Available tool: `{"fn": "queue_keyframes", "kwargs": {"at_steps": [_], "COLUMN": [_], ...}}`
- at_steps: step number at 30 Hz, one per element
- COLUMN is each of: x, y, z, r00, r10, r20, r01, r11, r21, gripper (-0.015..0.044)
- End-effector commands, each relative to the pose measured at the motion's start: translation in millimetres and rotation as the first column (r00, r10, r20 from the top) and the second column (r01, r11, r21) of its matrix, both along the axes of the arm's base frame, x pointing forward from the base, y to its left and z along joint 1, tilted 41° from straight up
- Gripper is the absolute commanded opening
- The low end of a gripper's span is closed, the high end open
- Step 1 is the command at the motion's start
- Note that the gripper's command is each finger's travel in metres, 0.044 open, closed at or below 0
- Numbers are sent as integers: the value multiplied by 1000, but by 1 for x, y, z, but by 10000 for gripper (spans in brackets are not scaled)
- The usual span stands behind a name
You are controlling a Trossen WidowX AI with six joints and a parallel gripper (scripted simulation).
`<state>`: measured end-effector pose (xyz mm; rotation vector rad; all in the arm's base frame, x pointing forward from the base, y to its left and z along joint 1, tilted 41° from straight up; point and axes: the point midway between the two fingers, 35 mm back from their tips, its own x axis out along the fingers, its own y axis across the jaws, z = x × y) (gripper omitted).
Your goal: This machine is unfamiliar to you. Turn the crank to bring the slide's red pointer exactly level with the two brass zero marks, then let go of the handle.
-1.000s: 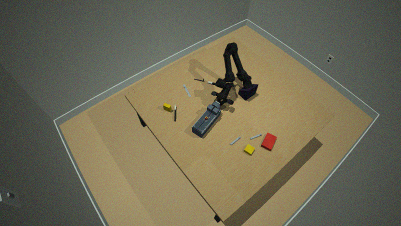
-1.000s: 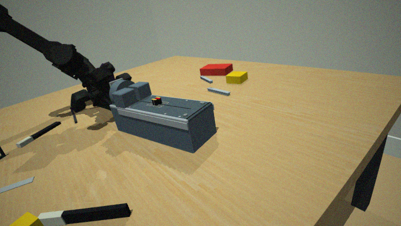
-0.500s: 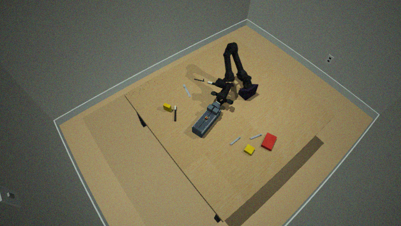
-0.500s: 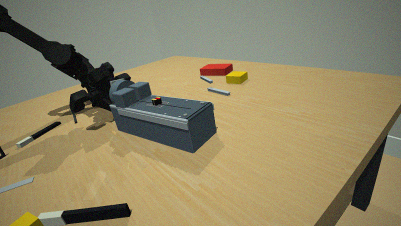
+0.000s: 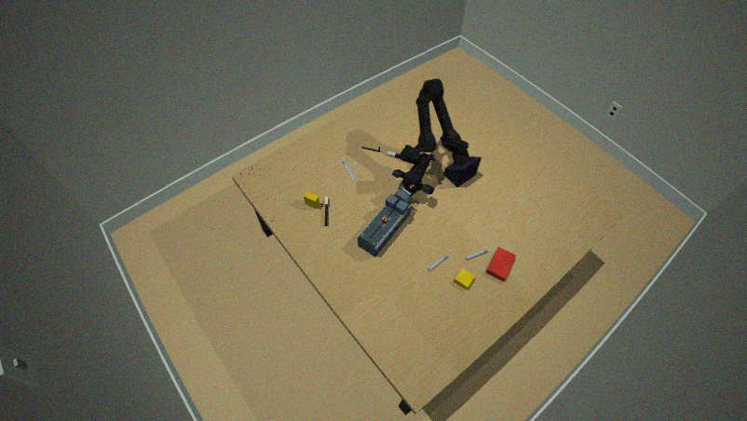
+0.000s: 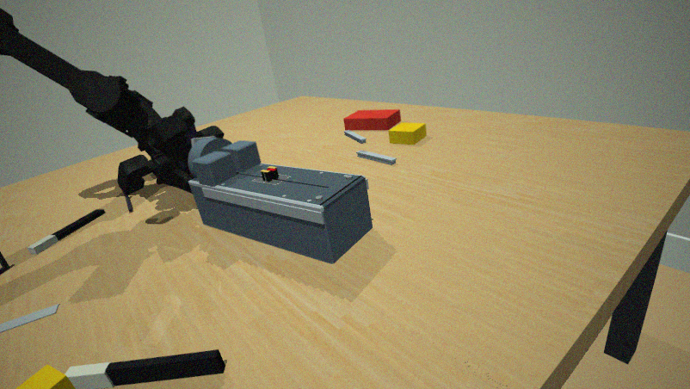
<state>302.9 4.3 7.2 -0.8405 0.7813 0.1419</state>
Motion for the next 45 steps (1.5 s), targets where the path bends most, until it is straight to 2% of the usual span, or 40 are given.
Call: {"fn": "queue_keyframes", "kwargs": {"at_steps": [1,6,23,45], "x": [0,0,0,-3], "y": [0,0,0,54], "z": [0,0,0,58], "r00": [1000,1000,1000,1000], "r10": [0,0,0,0], "r20": [0,0,0,-10], "r01": [0,0,0,0], "r11": [1000,1000,1000,1000], "r21": [0,0,0,9], "gripper": [0,0,440,440]}}
